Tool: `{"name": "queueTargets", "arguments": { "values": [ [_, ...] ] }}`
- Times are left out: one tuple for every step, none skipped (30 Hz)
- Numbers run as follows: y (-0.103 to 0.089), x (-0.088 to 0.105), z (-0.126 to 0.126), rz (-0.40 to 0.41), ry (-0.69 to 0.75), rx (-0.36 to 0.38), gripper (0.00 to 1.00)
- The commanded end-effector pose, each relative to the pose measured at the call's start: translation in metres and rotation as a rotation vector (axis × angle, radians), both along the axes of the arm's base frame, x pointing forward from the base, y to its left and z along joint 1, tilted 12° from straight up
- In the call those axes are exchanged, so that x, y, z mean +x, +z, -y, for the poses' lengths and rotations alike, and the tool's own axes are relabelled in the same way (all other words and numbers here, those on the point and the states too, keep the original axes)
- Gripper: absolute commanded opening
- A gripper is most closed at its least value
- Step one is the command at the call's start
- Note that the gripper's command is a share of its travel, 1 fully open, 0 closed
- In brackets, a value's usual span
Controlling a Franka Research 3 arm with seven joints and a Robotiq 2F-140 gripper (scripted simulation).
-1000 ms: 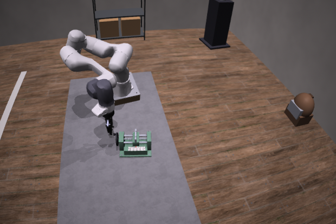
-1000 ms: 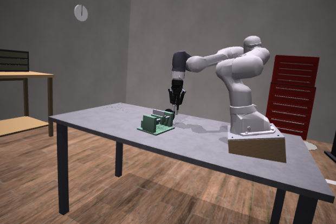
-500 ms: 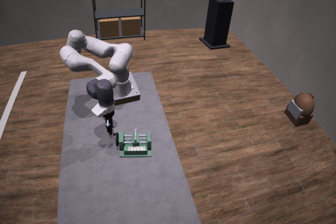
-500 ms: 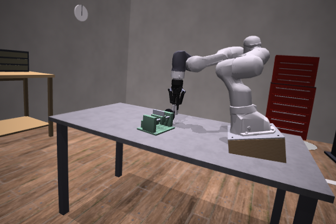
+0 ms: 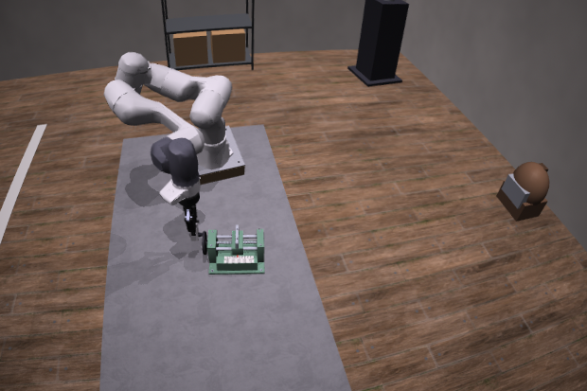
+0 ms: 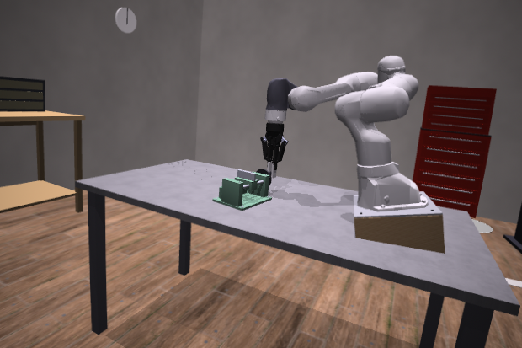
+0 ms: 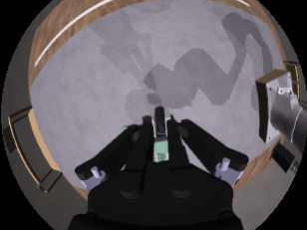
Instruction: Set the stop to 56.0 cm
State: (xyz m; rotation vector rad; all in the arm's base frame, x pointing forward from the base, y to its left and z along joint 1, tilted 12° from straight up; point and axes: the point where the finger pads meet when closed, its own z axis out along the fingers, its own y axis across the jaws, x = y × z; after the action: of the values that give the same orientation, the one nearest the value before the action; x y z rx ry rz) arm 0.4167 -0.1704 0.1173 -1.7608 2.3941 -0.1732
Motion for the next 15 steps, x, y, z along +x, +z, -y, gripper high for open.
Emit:
{"name": "queueTargets", "arguments": {
  "values": [
    [0.0047, 0.005, 0.0012, 0.011, 0.001, 0.001, 0.04],
    [0.005, 0.0053, 0.0013, 0.011, 0.001, 0.001, 0.04],
    [0.005, 0.0053, 0.0013, 0.011, 0.001, 0.001, 0.04],
    [0.005, 0.0053, 0.0013, 0.011, 0.001, 0.001, 0.04],
    [0.0053, 0.0057, 0.0014, 0.011, 0.001, 0.001, 0.04],
    [0.0056, 0.006, 0.0016, 0.011, 0.001, 0.001, 0.04],
    [0.0059, 0.0064, 0.0017, 0.011, 0.001, 0.001, 0.04],
    [0.0062, 0.0068, 0.0018, 0.011, 0.001, 0.001, 0.04],
    [0.0065, 0.0072, 0.002, 0.011, 0.001, 0.001, 0.04],
    [0.0068, 0.0076, 0.0021, 0.011, 0.001, 0.001, 0.04],
    [0.0071, 0.0081, 0.0023, 0.011, 0.001, 0.001, 0.04],
    [0.0074, 0.0086, 0.0025, 0.011, 0.001, 0.001, 0.04],
    [0.0076, 0.0091, 0.0026, 0.011, 0.001, 0.001, 0.04],
    [0.0079, 0.0096, 0.0028, 0.011, 0.001, 0.001, 0.04],
    [0.0082, 0.0101, 0.003, 0.011, 0.001, 0.001, 0.04]
  ]
}}
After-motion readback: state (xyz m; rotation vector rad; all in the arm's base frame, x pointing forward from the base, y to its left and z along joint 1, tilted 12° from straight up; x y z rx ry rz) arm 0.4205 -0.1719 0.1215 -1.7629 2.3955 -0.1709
